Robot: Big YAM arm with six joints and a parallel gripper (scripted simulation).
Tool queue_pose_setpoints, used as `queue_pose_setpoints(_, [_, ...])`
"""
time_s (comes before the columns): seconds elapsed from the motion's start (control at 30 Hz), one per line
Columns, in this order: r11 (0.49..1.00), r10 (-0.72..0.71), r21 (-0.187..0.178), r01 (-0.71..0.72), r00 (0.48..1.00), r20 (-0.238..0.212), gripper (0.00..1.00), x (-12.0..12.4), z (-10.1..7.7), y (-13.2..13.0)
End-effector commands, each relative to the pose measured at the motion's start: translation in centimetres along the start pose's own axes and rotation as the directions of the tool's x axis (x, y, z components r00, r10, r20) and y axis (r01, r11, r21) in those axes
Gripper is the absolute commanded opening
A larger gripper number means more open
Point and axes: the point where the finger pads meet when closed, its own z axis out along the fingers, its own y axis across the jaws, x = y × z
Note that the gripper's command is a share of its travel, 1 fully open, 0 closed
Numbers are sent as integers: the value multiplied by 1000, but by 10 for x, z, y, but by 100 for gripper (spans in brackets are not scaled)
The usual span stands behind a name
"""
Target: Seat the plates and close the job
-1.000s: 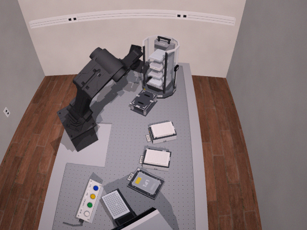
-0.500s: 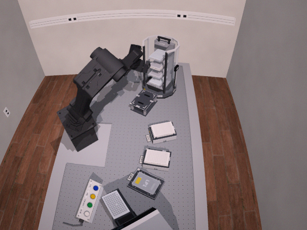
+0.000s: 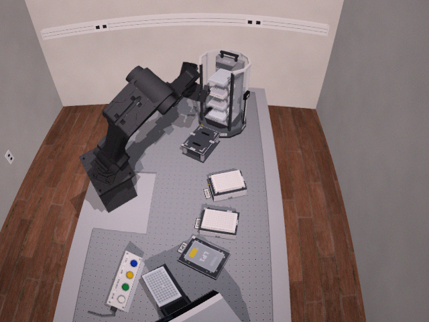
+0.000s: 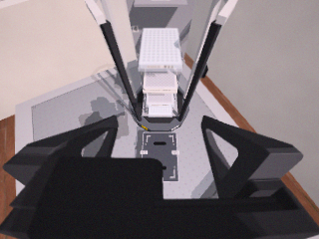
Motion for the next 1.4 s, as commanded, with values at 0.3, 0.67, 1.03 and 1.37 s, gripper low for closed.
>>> queue_pose_setpoints(0.3, [1000,7,23,-8,999,53,100,-23,2,-9])
queue_pose_setpoints(0.67, [1000,7,23,-8,999,53,100,-23,2,-9])
queue_pose_setpoints(1.03, [1000,-1,10,1,1000,7,100,11,8,-4])
queue_pose_setpoints(1.37, [1000,-1,10,1,1000,6,100,30,19,-4])
